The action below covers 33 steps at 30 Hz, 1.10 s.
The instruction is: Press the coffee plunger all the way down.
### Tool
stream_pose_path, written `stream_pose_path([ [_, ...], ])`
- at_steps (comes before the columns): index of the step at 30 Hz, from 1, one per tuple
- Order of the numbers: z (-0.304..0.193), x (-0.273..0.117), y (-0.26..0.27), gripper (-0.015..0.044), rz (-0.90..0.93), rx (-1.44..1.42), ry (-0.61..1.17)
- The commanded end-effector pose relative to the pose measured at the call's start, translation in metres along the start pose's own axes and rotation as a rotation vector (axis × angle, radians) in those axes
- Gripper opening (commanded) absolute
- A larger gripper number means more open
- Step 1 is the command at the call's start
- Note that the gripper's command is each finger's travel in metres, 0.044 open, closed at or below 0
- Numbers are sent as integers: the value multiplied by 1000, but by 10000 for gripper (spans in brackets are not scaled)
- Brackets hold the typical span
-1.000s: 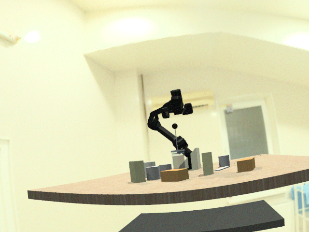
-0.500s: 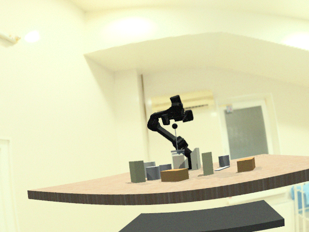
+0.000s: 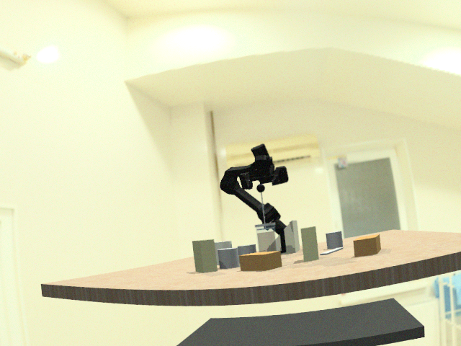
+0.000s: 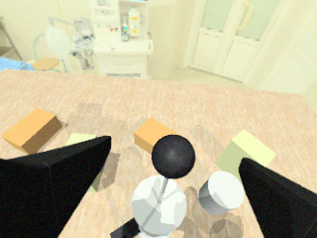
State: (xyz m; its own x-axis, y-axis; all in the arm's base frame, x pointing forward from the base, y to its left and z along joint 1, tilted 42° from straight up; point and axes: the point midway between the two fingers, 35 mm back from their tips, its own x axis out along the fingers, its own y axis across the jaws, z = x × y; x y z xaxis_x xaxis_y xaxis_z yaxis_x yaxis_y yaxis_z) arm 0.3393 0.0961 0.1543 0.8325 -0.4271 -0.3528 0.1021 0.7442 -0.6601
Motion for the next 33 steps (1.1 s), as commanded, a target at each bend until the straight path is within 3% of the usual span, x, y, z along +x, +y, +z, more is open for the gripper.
stream_pose_path([
  [1,-1,7,1,440,4,-4,-2],
  [4,-1,9,0,440,3,-5,-3],
  [16,-1,9,0,126,3,-5,-3],
  [33,-7,15,2,126,4,-4,-1],
])
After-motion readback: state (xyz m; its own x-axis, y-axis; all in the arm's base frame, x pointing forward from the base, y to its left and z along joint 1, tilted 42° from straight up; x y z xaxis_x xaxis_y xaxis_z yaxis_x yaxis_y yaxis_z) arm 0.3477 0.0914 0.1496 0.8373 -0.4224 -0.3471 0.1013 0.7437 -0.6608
